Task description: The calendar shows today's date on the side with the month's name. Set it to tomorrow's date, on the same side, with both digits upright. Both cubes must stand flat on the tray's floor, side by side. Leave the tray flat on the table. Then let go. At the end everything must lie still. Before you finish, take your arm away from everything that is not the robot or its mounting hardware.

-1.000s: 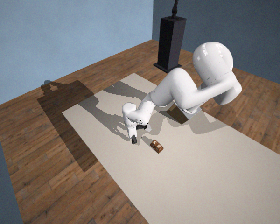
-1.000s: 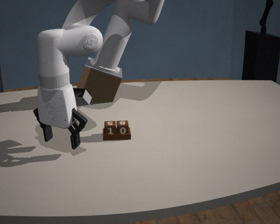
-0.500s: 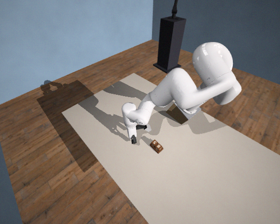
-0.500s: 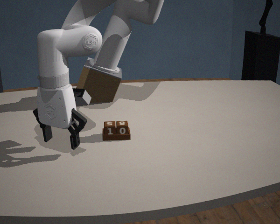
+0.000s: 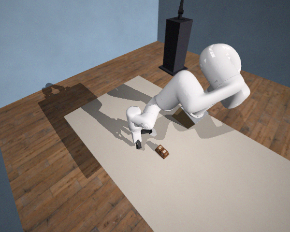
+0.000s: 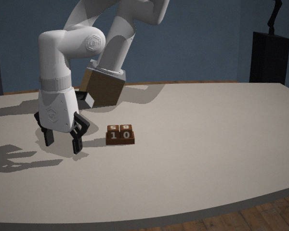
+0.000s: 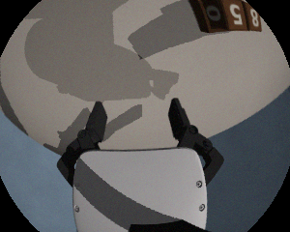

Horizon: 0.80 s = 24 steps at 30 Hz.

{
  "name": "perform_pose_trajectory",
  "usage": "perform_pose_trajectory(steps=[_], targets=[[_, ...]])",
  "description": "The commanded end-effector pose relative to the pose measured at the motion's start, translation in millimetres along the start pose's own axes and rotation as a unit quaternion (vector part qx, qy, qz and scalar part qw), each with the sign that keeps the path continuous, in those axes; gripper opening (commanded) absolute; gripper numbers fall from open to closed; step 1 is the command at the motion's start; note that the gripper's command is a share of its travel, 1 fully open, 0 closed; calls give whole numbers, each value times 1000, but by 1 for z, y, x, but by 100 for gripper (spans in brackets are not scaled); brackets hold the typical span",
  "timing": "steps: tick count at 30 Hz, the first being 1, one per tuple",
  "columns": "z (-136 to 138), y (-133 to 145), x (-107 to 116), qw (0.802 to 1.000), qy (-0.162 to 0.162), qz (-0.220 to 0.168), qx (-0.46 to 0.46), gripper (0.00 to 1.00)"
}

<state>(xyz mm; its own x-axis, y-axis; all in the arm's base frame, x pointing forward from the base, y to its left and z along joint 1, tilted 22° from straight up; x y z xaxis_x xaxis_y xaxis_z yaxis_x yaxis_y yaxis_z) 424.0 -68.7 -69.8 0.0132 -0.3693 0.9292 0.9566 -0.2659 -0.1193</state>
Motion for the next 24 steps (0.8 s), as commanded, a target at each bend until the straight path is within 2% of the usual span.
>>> perform_pose_trajectory(steps=[1, 7, 9, 17, 24], targets=[[0, 1, 3, 1000, 0, -2, 0, 100], [0, 1, 21, 1000, 0, -2, 0, 100], [0, 1, 21, 1000, 0, -2, 0, 100], [0, 1, 55, 1000, 0, -2, 0, 100], [0, 1, 61, 1000, 0, -2, 0, 100]])
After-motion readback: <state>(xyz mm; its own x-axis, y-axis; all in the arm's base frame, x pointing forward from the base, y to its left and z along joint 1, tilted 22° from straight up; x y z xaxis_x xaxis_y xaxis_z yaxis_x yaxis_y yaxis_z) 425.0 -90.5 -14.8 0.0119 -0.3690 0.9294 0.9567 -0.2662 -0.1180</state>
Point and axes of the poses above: the point where the finger pads meet when closed, its own x axis back along the fingers, its own z axis across the jaws, y = z × x, the point moved 5 cm from there along x, back along the fingers, and after that the axes turned 6 degrees about x, right-handed, at the moved point
